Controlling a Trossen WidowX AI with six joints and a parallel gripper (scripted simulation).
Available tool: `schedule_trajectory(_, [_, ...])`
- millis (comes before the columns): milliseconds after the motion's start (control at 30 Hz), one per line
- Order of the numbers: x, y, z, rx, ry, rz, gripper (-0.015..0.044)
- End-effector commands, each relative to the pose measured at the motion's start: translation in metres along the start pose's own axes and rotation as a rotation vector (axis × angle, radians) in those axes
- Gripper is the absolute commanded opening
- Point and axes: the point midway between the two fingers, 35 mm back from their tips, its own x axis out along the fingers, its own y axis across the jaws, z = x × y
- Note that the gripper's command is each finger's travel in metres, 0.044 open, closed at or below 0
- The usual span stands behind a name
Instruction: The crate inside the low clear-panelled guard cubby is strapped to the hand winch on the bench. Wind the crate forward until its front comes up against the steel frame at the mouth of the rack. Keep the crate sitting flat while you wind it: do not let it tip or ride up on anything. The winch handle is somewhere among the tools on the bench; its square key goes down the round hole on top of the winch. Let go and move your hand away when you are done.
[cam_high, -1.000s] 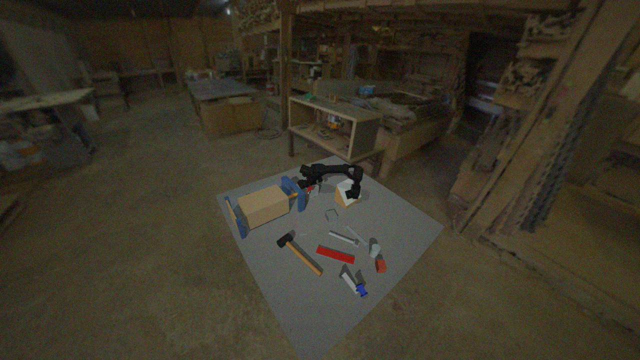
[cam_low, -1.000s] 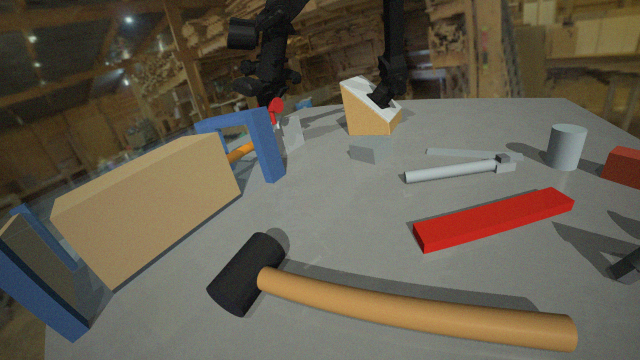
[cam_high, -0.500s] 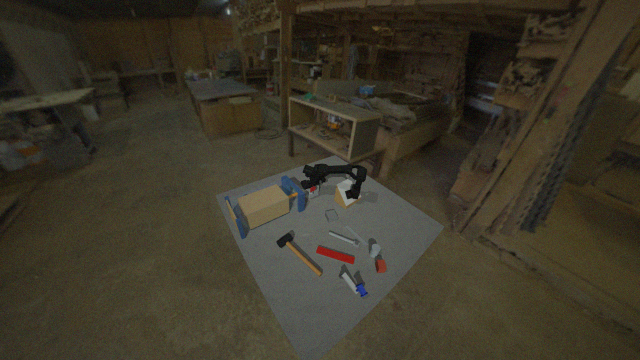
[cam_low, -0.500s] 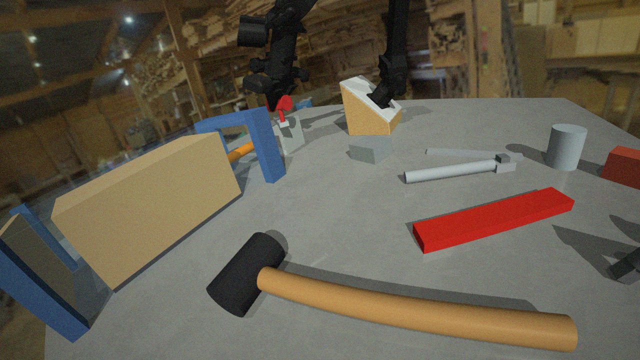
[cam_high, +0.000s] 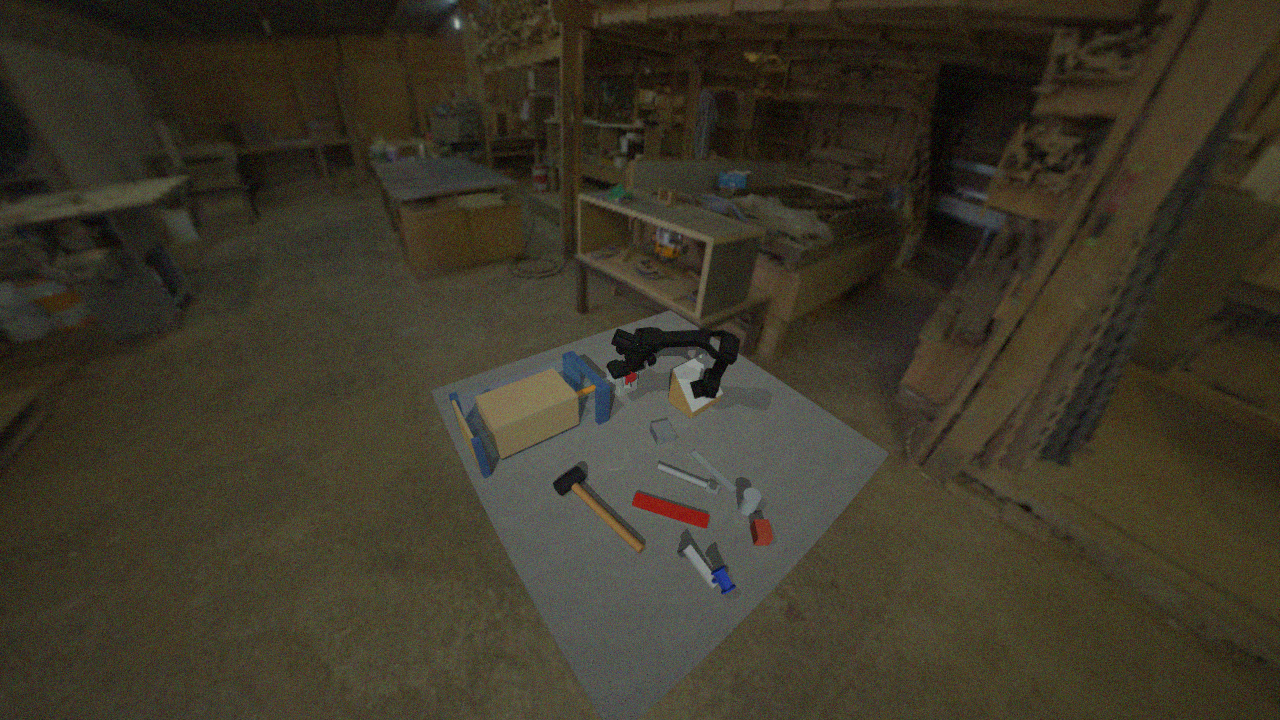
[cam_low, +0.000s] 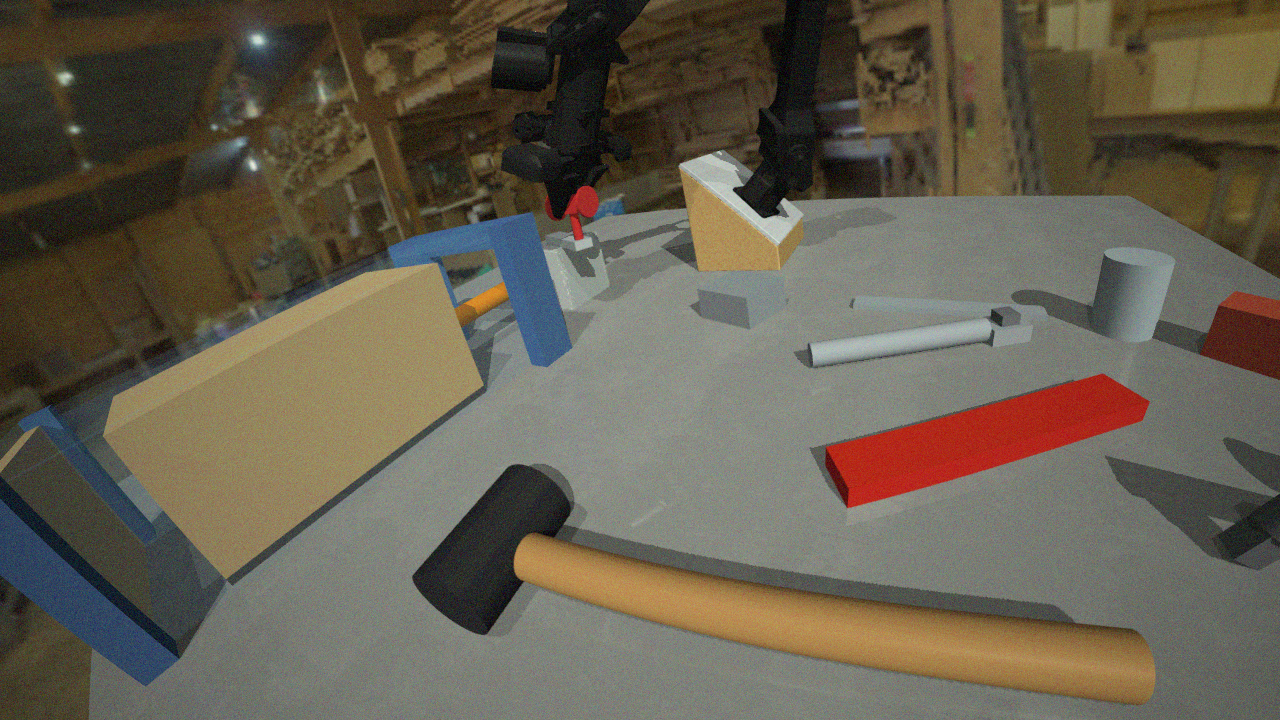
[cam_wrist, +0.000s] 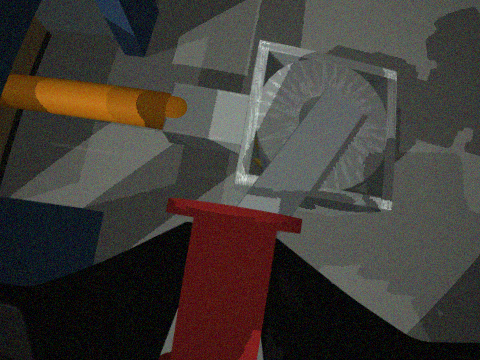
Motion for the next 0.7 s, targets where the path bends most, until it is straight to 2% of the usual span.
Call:
schedule_trajectory(0, [0.001,-0.014,-0.009,0.006,0.023,-0.027,0.0])
schedule_trajectory(667, [-0.002,-0.04,-0.012,0.006,0.023,-0.029,0.0])
